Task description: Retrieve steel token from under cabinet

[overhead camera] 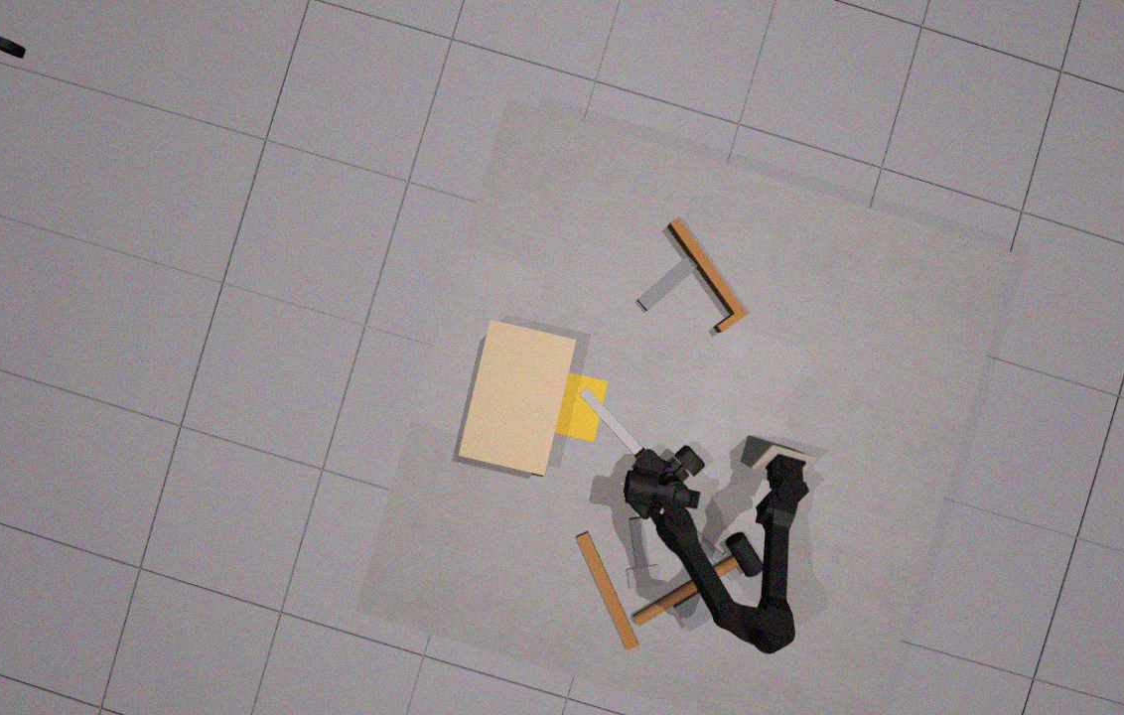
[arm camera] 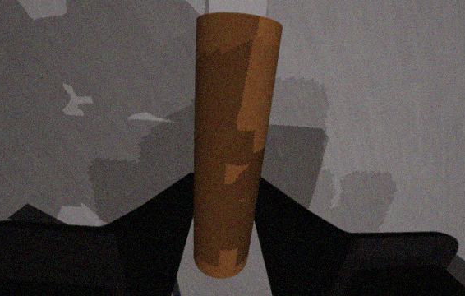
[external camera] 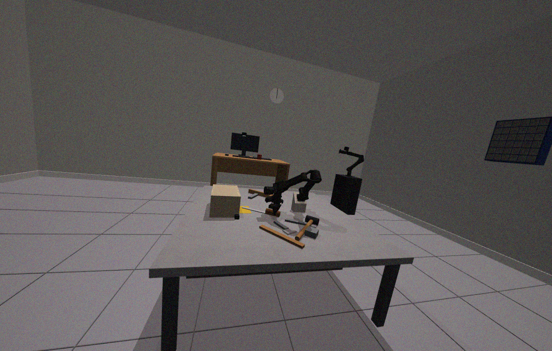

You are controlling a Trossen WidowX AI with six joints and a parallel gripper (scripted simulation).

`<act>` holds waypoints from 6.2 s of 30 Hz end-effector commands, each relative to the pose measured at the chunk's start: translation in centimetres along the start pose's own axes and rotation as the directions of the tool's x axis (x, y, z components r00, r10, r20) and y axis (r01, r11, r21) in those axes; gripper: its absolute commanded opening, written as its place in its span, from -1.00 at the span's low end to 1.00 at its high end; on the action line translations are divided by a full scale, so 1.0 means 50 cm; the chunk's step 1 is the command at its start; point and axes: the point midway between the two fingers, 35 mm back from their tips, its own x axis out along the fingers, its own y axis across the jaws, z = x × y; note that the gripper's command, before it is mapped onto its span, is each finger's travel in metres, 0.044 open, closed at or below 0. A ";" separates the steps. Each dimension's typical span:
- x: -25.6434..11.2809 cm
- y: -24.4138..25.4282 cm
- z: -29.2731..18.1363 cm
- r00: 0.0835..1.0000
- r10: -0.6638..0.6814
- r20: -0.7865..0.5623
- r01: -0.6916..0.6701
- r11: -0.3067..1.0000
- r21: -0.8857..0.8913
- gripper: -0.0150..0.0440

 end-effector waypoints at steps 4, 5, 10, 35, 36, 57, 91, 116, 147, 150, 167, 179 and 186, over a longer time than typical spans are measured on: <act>-0.004 0.018 -0.013 1.000 0.008 0.005 -0.008 1.000 -0.007 -0.49; -0.004 0.020 -0.015 1.000 0.008 0.005 -0.008 1.000 -0.007 -0.49; -0.004 0.028 -0.022 1.000 0.008 0.005 -0.008 1.000 -0.007 -0.49; -0.005 0.076 -0.066 1.000 0.009 0.004 -0.009 1.000 -0.007 -0.49; -0.005 0.077 -0.068 1.000 0.009 0.004 -0.009 1.000 -0.007 -0.49; -0.005 0.122 -0.104 1.000 0.011 0.004 -0.011 1.000 -0.007 -0.49; -0.006 0.143 -0.116 1.000 0.012 0.004 -0.011 0.995 -0.095 -0.49; -0.001 0.133 -0.114 1.000 -0.003 0.002 0.003 0.983 -0.186 0.13; 0.002 0.134 -0.113 1.000 0.009 0.005 -0.008 0.980 -0.197 0.00; 0.002 0.134 -0.113 1.000 0.009 0.005 -0.008 0.980 -0.197 -0.07; 0.002 0.138 -0.100 1.000 0.010 0.005 -0.009 0.976 -0.217 -0.49; 0.002 0.144 -0.073 1.000 0.011 0.005 -0.009 0.971 -0.238 -0.49; 0.002 0.148 -0.057 1.000 0.011 0.005 -0.009 0.970 -0.244 -0.49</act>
